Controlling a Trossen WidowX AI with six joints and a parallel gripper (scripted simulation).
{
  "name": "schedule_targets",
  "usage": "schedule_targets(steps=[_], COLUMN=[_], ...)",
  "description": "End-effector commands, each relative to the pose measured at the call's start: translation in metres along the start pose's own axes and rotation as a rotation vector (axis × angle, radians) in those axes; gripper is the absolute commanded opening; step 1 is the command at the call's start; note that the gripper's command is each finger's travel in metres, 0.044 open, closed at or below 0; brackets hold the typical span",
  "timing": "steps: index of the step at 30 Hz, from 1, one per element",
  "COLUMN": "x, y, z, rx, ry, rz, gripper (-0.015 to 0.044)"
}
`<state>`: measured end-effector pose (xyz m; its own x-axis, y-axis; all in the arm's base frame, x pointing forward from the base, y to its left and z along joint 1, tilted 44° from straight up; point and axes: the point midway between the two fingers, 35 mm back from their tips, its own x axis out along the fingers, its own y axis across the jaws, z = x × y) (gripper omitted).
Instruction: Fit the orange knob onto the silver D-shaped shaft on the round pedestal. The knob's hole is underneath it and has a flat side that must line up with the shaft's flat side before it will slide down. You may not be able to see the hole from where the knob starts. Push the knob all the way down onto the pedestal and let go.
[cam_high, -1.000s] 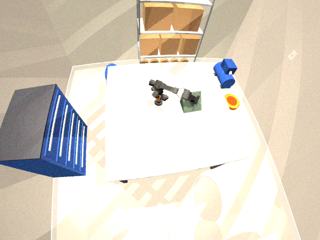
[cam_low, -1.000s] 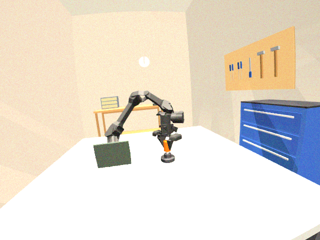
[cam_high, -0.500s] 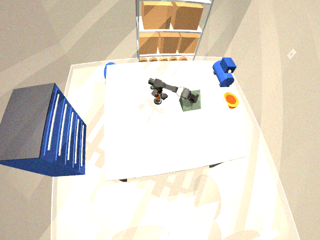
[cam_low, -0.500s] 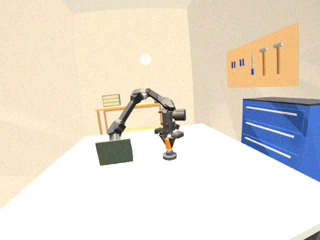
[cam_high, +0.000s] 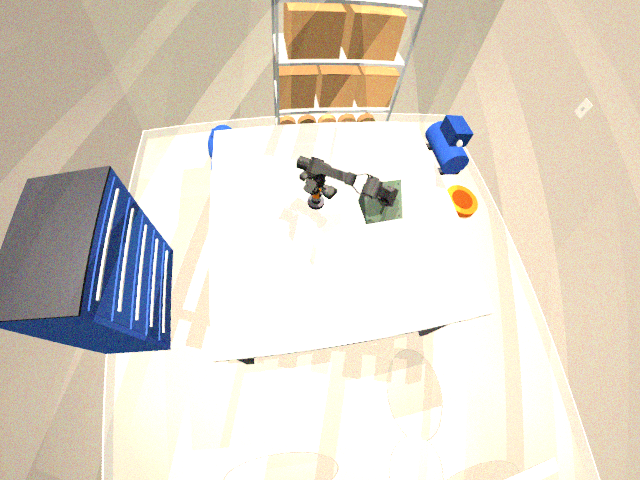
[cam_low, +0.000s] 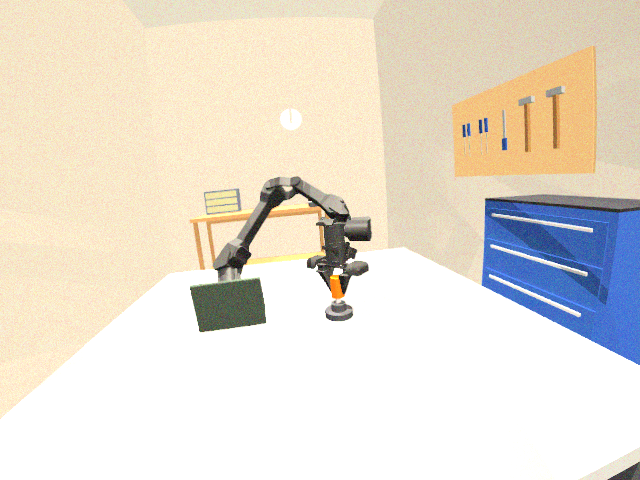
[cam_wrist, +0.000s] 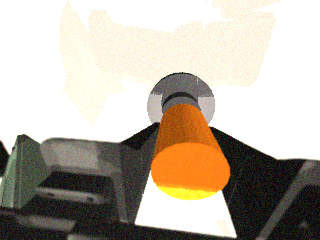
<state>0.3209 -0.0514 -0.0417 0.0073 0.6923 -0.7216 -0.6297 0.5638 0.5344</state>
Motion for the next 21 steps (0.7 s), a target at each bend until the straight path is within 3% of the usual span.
schedule_targets(steps=[1, 21], x=[0.0009, 0.0040], y=[-0.0001, 0.0002], z=[-0.0001, -0.0003], rx=[-0.097, -0.097], ry=[0.000, 0.000], rz=[0.000, 0.000], gripper=[0.0000, 0.0000])
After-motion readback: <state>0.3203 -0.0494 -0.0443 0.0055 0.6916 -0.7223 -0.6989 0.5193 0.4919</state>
